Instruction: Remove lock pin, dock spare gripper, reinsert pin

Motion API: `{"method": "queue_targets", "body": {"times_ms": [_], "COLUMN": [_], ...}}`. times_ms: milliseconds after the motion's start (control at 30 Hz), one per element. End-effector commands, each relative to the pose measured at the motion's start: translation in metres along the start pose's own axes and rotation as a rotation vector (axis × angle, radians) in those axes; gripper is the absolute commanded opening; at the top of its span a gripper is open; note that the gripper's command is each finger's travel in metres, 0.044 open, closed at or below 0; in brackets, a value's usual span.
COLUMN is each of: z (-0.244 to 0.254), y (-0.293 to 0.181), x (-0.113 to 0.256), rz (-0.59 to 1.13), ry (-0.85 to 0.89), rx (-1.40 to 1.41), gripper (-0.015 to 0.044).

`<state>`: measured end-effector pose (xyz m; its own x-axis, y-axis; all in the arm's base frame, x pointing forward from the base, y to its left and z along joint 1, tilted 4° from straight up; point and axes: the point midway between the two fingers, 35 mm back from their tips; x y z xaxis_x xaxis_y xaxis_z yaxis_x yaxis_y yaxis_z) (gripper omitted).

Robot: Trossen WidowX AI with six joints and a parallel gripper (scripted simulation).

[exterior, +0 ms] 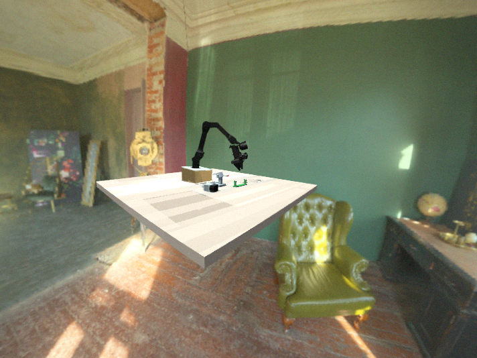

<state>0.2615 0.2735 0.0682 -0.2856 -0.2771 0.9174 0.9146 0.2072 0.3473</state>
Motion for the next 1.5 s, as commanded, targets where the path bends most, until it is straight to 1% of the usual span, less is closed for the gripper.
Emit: {"method": "queue_targets", "body": {"times_ms": [0,267,533,1100,1200,1367,1467], "z": [-0.059,-0.095,-0.127,-0.128,-0.13,-0.136,-0.137], "y": [0.008,0.0,-0.014,-0.015,-0.018,-0.038,-0.04], "x": [0.04,0.064,0.091,0.093,0.08,0.035,0.028], "rz": [0.12,0.23,0.333,0.338,0.338,0.338,0.338], "ry": [-0.047,-0.025,0.056,0.062,0.063,0.065,0.065], "rx": [0.645,1.017,1.378,1.398,1.398,1.397,1.396], "gripper": [0.03,0.03,0.03,0.03,0.03,0.03,0.03]}}
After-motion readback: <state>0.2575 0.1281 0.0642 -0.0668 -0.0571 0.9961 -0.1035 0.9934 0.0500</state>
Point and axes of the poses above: the point midway between the two fingers, 35 mm back from their tips, its own x axis back along the fingers, its own z axis across the jaws, y = z × x, and after that the axes turned 11 degrees about -x, right-handed
